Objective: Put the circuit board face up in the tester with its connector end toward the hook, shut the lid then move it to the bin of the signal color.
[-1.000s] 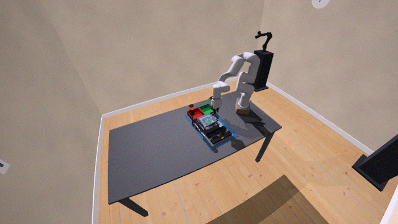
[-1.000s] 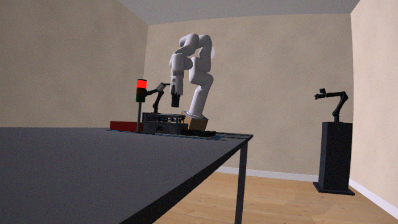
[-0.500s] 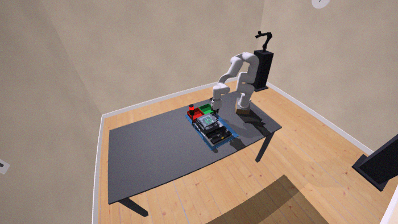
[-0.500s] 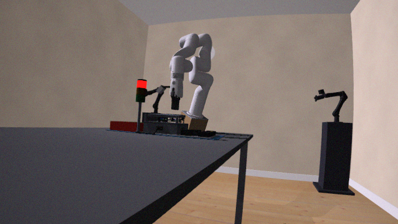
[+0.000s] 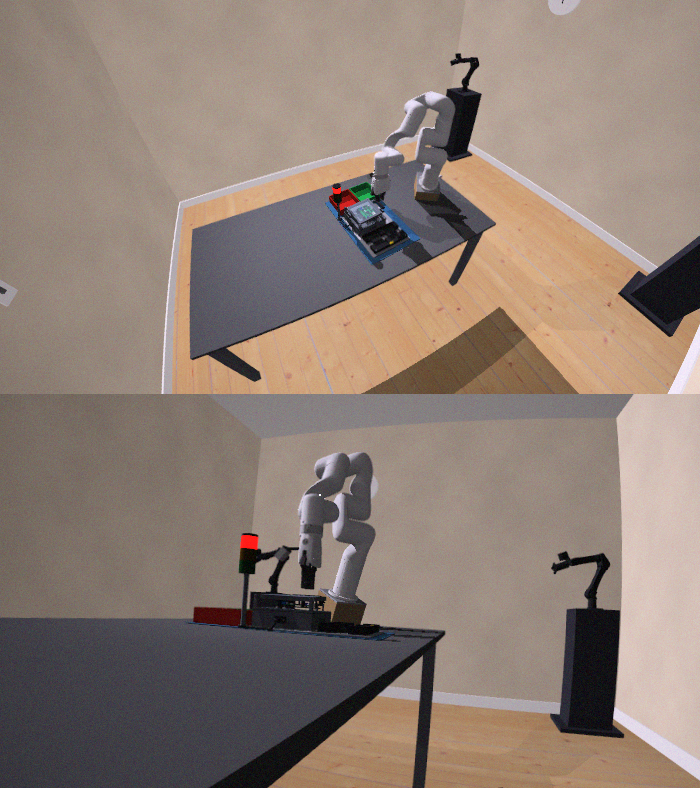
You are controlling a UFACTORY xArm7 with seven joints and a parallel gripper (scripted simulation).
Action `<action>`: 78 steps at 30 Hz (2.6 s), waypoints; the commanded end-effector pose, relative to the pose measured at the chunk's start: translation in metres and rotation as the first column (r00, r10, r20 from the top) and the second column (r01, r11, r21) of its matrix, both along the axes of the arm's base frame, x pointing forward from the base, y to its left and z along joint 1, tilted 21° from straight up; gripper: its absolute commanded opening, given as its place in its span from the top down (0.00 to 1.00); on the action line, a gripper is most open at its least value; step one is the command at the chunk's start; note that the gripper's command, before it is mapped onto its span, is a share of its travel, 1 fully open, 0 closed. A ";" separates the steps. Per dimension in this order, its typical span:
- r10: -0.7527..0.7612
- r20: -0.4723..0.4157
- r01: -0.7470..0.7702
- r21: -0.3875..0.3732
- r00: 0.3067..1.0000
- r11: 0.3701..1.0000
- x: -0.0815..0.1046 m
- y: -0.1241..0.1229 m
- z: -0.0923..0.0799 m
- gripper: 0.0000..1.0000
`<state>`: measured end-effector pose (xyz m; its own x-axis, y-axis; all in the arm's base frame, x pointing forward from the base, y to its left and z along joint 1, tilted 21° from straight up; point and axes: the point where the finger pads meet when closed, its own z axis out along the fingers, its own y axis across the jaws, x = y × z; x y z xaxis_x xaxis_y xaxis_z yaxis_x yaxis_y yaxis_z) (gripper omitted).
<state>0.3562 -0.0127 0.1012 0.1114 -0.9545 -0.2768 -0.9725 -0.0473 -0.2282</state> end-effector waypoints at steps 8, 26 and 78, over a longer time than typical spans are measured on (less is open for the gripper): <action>-0.001 0.002 0.001 0.000 1.000 1.000 0.002 0.001 -0.003 0.73; -0.001 0.002 0.001 0.000 1.000 1.000 0.005 0.003 -0.013 0.73; -0.001 0.002 0.001 0.000 1.000 1.000 0.011 0.011 -0.038 1.00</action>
<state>0.3659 -0.0009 0.0627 0.1113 -0.9545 -0.2768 -0.9725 -0.0473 -0.2281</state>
